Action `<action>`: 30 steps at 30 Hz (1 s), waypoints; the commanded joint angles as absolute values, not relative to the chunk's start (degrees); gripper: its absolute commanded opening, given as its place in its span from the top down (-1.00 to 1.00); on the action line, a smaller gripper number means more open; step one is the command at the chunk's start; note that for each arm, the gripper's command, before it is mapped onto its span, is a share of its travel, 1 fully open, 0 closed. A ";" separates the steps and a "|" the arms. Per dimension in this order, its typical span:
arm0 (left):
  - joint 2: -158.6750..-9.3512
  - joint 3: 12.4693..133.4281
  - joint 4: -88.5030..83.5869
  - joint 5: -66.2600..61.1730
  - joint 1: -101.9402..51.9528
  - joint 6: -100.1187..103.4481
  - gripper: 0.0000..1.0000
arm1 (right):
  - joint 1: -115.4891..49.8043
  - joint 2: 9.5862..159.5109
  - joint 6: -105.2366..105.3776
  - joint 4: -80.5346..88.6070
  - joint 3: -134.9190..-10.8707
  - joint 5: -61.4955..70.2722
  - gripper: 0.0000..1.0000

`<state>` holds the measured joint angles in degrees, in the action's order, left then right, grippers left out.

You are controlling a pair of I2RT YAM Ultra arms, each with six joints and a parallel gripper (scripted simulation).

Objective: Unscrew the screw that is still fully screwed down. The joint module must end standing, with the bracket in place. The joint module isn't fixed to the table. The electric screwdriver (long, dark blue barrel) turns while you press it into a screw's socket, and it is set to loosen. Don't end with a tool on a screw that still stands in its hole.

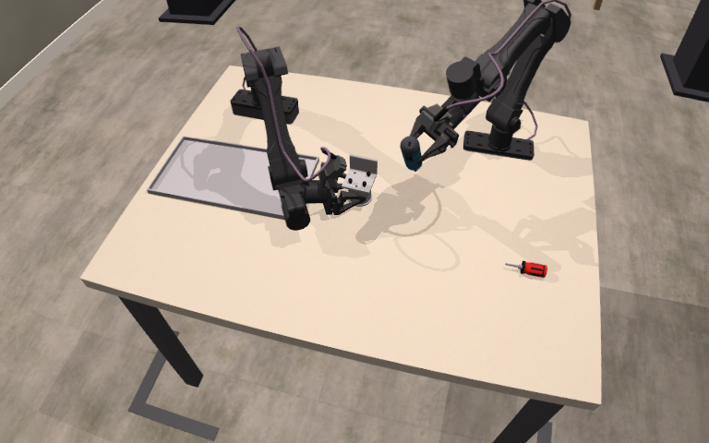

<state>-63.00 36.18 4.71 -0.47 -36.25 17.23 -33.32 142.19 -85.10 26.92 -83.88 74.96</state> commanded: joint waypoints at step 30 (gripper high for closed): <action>-66.71 44.80 -7.60 -0.18 -25.42 28.23 0.17 | -33.77 142.10 -85.56 27.69 -85.48 76.67 -0.17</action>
<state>-66.92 41.34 -9.17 -0.45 -26.59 26.59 -33.32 142.19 -85.10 26.92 -83.88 74.96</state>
